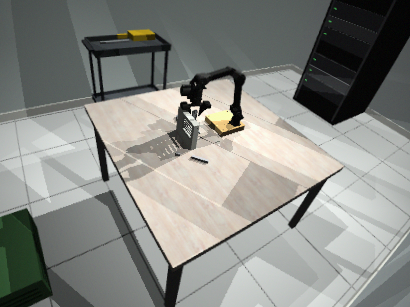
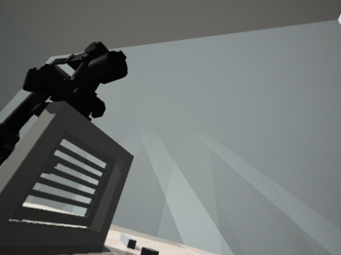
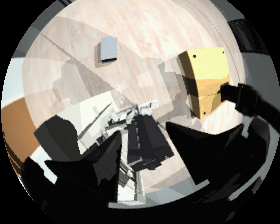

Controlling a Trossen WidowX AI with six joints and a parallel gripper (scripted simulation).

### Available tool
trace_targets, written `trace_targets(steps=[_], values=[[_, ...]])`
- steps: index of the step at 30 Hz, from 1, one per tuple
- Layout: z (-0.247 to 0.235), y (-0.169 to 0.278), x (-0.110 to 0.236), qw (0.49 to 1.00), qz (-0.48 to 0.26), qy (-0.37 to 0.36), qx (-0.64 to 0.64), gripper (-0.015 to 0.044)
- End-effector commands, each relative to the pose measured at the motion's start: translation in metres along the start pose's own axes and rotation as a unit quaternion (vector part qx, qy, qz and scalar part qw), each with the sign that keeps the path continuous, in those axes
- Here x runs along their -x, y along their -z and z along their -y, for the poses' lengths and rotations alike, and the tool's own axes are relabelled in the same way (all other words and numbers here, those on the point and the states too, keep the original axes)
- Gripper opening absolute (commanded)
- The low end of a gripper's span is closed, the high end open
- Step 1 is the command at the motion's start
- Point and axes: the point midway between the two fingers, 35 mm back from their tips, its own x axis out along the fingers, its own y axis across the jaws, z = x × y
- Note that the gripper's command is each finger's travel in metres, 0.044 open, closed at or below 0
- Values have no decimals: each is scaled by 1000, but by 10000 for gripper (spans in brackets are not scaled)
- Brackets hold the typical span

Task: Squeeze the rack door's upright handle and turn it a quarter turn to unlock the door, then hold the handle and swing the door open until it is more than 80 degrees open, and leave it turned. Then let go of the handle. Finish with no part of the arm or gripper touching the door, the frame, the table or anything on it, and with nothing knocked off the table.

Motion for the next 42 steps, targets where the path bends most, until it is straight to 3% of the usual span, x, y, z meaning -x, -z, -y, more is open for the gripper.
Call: trace_targets(steps=[1, 10, 20, 30, 42], values=[[0, 1, 0, 996, -2, -1, 90, 283], [0, 1, 0, 951, -2, -2, 308, 283], [0, 1, 0, 847, -1, -2, 532, 283], [0, 1, 0, 691, -1, -2, 723, 283], [0, 1, 0, 449, 0, -2, 894, 283]])
